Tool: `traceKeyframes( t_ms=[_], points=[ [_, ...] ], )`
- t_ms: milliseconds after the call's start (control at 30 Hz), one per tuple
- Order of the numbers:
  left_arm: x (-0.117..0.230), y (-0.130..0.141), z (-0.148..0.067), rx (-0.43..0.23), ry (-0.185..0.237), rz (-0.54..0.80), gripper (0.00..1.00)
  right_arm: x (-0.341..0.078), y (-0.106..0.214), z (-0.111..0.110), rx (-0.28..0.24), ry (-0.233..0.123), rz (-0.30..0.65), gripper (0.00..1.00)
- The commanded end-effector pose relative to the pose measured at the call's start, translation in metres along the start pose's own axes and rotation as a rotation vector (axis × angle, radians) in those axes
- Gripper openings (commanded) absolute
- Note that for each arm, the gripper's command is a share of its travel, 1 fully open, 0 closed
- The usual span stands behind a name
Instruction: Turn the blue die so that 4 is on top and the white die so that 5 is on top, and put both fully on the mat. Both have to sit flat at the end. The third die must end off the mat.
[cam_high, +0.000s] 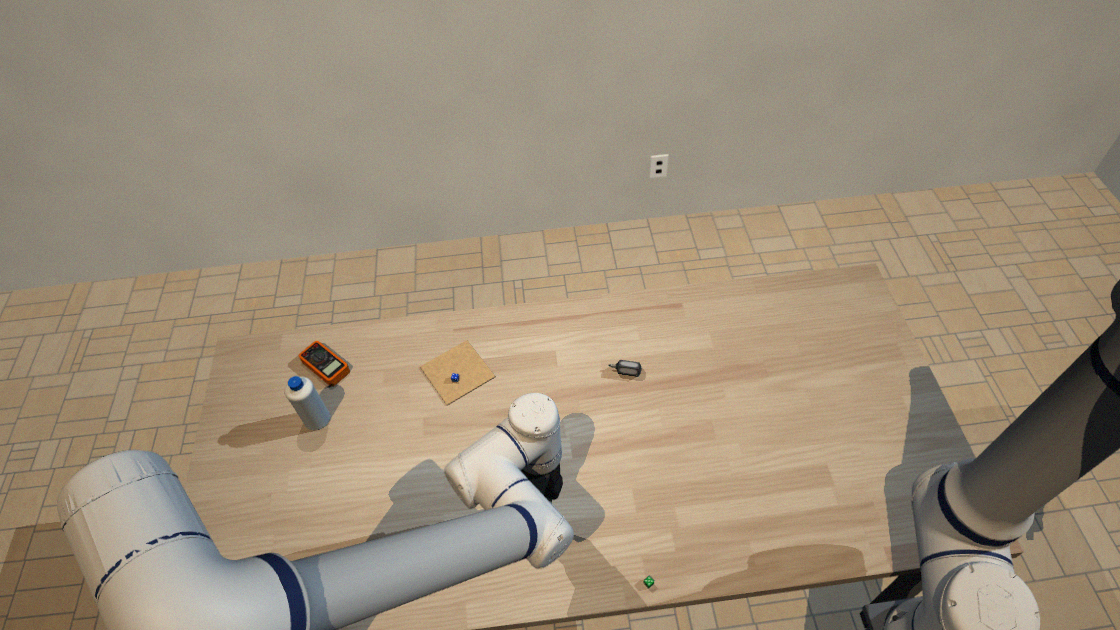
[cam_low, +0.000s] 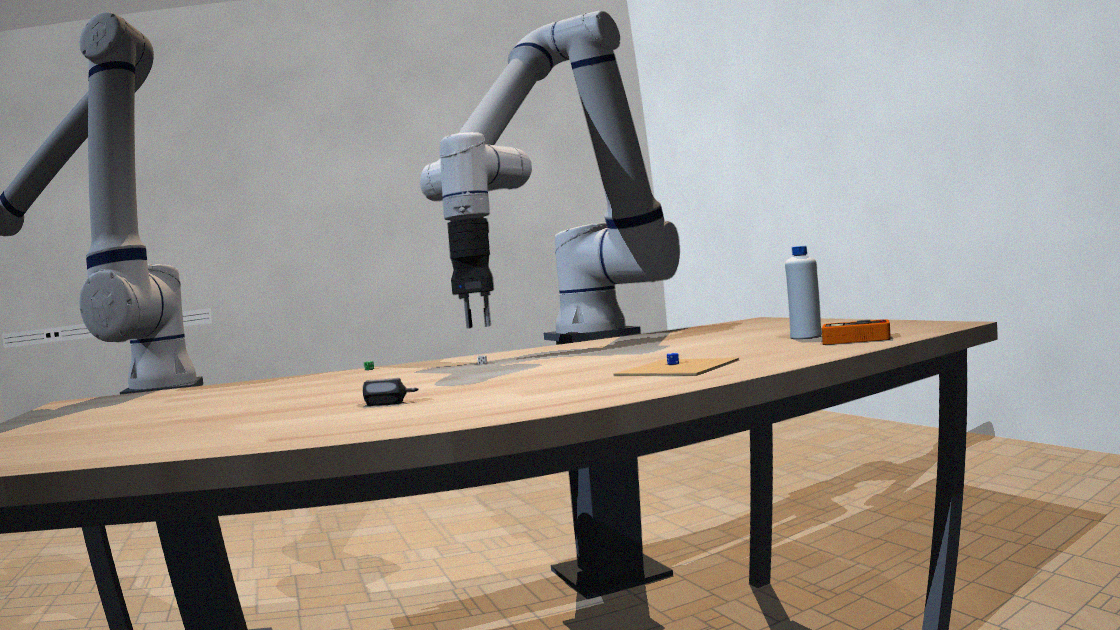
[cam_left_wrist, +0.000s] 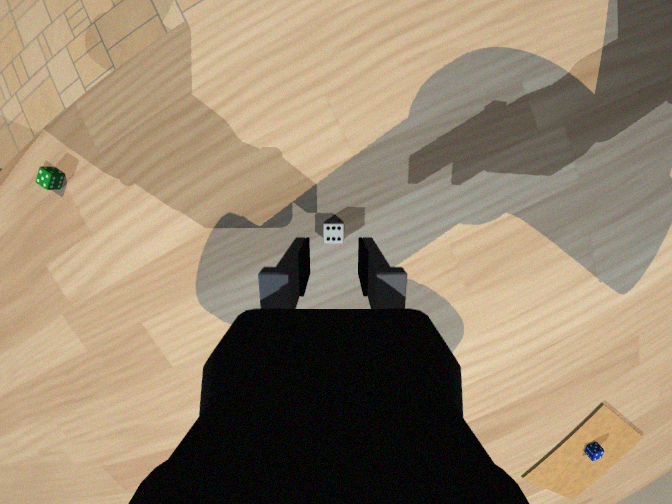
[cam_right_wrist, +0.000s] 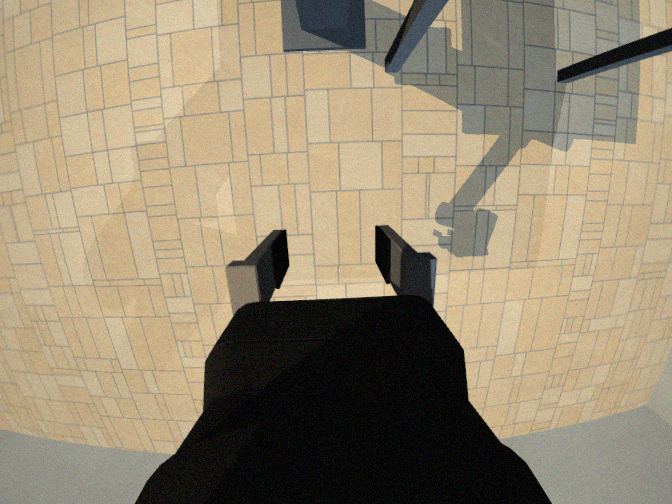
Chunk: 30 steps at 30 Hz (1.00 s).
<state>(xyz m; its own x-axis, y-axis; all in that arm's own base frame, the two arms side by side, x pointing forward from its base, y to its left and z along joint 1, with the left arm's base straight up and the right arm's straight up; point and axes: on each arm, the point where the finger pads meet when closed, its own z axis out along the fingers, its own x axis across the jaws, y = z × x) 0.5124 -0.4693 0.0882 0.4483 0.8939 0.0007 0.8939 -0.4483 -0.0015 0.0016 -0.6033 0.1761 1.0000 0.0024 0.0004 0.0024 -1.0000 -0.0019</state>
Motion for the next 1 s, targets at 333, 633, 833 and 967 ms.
traceKeyframes(
  t_ms=[333, 633, 833, 967],
  points=[
    [0.000, 0.001, 0.015, -0.001, -0.001, 0.000, 0.64, 0.000, 0.001, -0.001, -0.002, 0.000, 0.000, 1.00],
    [-0.001, 0.001, 0.029, -0.001, -0.001, 0.000, 0.64, 0.000, 0.001, -0.001, -0.002, 0.000, 0.000, 1.00],
    [-0.001, 0.001, 0.035, -0.001, -0.001, 0.000, 0.64, 0.000, 0.001, -0.001, -0.002, 0.000, 0.000, 1.00],
    [-0.001, 0.001, 0.040, -0.001, -0.001, 0.000, 0.64, 0.000, 0.001, -0.001, -0.002, 0.000, 0.000, 1.00]
  ],
)
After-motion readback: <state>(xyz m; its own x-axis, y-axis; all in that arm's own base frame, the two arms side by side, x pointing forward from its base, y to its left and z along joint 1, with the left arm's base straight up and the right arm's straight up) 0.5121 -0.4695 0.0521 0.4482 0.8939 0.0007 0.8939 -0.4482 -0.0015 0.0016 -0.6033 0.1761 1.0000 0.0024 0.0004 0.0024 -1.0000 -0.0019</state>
